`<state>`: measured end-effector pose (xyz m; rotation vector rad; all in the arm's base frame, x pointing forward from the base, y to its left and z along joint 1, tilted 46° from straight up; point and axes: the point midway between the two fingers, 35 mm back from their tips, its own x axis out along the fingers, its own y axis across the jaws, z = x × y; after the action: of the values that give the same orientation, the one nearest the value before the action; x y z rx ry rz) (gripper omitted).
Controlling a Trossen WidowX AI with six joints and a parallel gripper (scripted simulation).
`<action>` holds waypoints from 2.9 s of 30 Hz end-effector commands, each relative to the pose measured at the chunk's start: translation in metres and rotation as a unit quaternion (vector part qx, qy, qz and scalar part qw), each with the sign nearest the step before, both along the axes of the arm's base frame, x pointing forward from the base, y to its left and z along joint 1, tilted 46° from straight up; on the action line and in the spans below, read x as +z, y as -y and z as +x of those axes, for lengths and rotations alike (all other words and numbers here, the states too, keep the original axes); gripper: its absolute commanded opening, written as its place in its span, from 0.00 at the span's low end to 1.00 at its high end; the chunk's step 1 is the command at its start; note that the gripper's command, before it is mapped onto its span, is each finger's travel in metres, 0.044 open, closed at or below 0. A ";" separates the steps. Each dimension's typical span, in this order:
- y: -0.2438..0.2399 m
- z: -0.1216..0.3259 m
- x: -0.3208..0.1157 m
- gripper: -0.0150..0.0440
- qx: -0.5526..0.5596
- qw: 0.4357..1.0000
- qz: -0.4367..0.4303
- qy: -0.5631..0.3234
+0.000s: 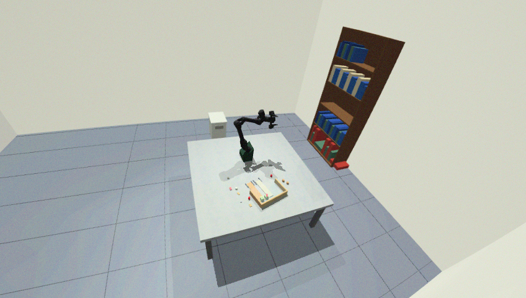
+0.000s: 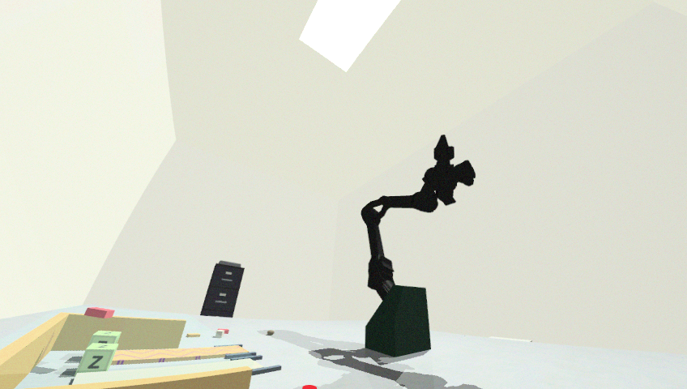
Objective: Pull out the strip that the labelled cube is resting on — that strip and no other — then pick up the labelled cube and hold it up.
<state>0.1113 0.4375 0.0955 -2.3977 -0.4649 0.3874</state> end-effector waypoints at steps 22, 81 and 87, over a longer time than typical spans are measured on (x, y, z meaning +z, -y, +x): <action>0.272 0.218 -0.014 0.93 -0.411 0.769 0.477 -0.113; 0.591 0.273 -0.023 0.25 -0.863 0.308 0.395 -0.064; 0.598 0.273 -0.030 0.25 -0.863 0.308 0.395 -0.064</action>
<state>0.3856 -0.1572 0.0724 -0.6850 1.6049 -0.5850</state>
